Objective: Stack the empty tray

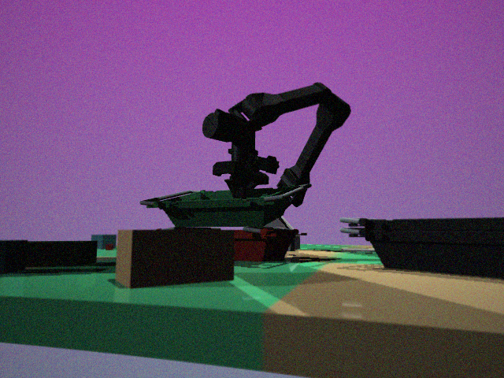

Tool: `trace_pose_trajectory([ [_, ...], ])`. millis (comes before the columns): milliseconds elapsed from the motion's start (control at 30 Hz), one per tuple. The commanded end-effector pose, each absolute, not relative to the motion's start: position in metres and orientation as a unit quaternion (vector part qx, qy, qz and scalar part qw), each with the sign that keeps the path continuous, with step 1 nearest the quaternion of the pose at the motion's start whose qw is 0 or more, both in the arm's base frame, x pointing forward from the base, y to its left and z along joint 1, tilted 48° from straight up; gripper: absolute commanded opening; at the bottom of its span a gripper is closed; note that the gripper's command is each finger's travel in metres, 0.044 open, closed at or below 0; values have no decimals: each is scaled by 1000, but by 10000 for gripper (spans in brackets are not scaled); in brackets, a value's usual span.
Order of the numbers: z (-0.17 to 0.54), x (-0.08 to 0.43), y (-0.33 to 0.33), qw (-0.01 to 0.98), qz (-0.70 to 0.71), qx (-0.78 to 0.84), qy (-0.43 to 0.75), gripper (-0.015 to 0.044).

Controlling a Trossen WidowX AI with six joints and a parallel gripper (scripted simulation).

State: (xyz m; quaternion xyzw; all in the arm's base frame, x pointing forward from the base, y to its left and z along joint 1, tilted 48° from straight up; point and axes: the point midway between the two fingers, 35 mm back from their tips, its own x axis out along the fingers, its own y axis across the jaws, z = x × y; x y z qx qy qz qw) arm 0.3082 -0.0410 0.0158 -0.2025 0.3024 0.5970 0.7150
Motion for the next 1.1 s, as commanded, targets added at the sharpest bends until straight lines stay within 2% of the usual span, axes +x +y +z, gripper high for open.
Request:
trace_pose_trajectory([
  [0,13,306,-36,713,600,-201,304,0],
  [1067,10,303,-30,709,604,-199,305,0],
])
